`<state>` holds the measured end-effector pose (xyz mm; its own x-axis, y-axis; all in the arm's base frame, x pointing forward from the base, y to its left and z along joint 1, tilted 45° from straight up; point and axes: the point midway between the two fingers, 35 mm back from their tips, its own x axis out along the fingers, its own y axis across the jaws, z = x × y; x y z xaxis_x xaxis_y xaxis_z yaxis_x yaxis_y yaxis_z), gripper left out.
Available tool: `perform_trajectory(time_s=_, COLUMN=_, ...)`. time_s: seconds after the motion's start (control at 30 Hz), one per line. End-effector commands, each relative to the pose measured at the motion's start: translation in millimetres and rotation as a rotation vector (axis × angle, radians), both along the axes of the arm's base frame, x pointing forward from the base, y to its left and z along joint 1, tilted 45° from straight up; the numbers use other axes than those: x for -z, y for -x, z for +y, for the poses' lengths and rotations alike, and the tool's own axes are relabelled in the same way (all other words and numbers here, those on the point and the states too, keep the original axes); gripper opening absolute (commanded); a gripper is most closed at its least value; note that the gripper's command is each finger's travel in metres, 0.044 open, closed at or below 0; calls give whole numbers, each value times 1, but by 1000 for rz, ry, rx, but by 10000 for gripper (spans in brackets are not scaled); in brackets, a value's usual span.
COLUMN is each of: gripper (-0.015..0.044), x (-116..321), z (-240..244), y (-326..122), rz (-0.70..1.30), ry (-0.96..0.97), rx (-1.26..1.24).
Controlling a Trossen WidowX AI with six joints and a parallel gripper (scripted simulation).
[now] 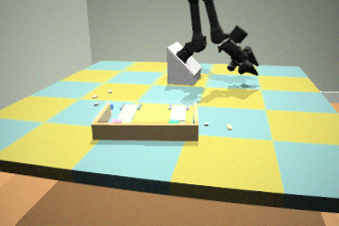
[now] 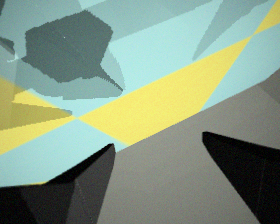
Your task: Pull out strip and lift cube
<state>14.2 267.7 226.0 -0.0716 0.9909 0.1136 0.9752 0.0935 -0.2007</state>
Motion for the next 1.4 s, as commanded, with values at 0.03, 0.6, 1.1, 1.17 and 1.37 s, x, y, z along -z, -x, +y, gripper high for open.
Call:
perform_trajectory(time_s=0.03, gripper=400, x=2, z=1, y=-8, rz=51, ry=15, rx=17)
perform_trajectory(time_s=0.6, gripper=400, x=61, z=-57, y=-208, rz=1520, ry=-96, rx=523)
perform_trajectory(time_s=1.1, gripper=400, x=111, z=-215, y=-304, rz=2627, ry=-1051, rx=565)
perform_trajectory(time_s=1.17, gripper=400, x=117, z=-238, y=-308, rz=2732, ry=-1229, rx=503)
perform_trajectory(time_s=1.37, gripper=400, x=135, z=-312, y=-309, rz=2949, ry=-1826, rx=167)
